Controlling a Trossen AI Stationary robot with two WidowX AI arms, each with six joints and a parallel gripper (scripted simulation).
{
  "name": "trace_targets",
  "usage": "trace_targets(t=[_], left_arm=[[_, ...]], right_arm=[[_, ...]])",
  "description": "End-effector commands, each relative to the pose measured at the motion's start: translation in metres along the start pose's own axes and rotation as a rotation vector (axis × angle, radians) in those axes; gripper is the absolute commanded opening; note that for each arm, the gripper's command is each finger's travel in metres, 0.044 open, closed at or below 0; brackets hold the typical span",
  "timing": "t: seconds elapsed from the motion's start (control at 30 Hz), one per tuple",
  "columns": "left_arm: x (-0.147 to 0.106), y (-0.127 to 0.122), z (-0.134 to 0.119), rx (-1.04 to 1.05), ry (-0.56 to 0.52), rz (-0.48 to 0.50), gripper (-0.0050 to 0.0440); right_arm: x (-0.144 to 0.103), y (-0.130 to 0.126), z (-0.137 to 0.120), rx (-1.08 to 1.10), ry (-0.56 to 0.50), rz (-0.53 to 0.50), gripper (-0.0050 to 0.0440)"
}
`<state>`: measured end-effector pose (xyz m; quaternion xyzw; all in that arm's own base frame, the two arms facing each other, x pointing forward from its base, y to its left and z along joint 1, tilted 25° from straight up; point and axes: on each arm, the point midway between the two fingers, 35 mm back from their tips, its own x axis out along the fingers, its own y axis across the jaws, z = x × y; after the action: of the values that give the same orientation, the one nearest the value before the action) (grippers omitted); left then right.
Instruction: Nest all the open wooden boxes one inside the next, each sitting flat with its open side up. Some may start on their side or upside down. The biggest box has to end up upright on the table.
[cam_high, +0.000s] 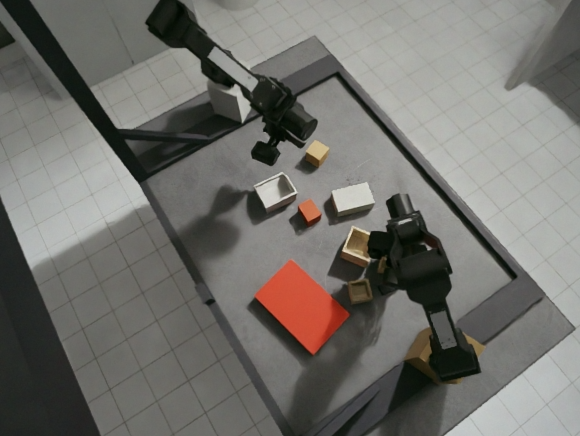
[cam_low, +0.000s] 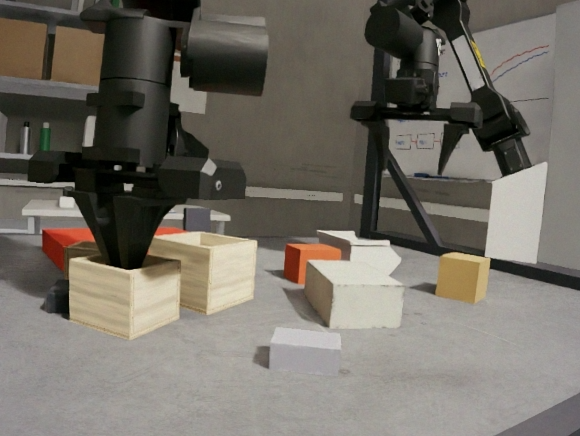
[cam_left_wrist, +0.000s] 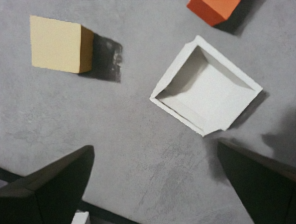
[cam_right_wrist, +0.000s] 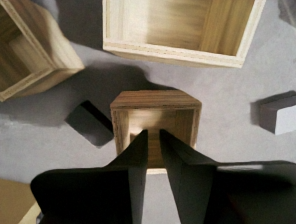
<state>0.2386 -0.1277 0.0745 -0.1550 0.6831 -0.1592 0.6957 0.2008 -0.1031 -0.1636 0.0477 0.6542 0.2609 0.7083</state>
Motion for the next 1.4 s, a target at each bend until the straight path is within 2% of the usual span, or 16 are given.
trace_targets(t=[0.0, 0.07, 0.13, 0.23, 0.27, 0.7, 0.83, 1.13, 1.37], left_arm=[[-0.005, -0.003, 0.003, 0.008, -0.019, -0.005, 0.04], [-0.005, -0.003, 0.003, 0.008, -0.019, -0.005, 0.04], [-0.005, -0.003, 0.003, 0.008, -0.019, -0.005, 0.04], [-0.005, -0.003, 0.003, 0.008, -0.019, -0.005, 0.04], [-0.005, -0.003, 0.003, 0.008, -0.019, -0.005, 0.04], [-0.005, -0.003, 0.003, 0.008, -0.019, -0.005, 0.04], [-0.005, -0.003, 0.003, 0.008, -0.019, -0.005, 0.04], [-0.005, -0.003, 0.003, 0.008, -0.019, -0.005, 0.04], [-0.005, -0.003, 0.003, 0.008, -0.019, -0.005, 0.04]], right_arm=[[-0.004, -0.004, 0.005, -0.008, -0.01, -0.017, 0.0144], [-0.004, -0.004, 0.005, -0.008, -0.01, -0.017, 0.0192], [-0.004, -0.004, 0.005, -0.008, -0.01, -0.017, 0.0192], [-0.004, -0.004, 0.005, -0.008, -0.01, -0.017, 0.0264], [-0.004, -0.004, 0.005, -0.008, -0.01, -0.017, 0.0272], [-0.008, -0.008, 0.008, -0.012, -0.016, -0.028, 0.0272], [-0.021, -0.01, 0.008, -0.015, -0.016, -0.036, 0.0272], [-0.069, -0.008, 0.006, -0.015, -0.015, -0.038, 0.0272], [-0.064, -0.01, 0.011, -0.009, -0.016, -0.029, 0.0272]])
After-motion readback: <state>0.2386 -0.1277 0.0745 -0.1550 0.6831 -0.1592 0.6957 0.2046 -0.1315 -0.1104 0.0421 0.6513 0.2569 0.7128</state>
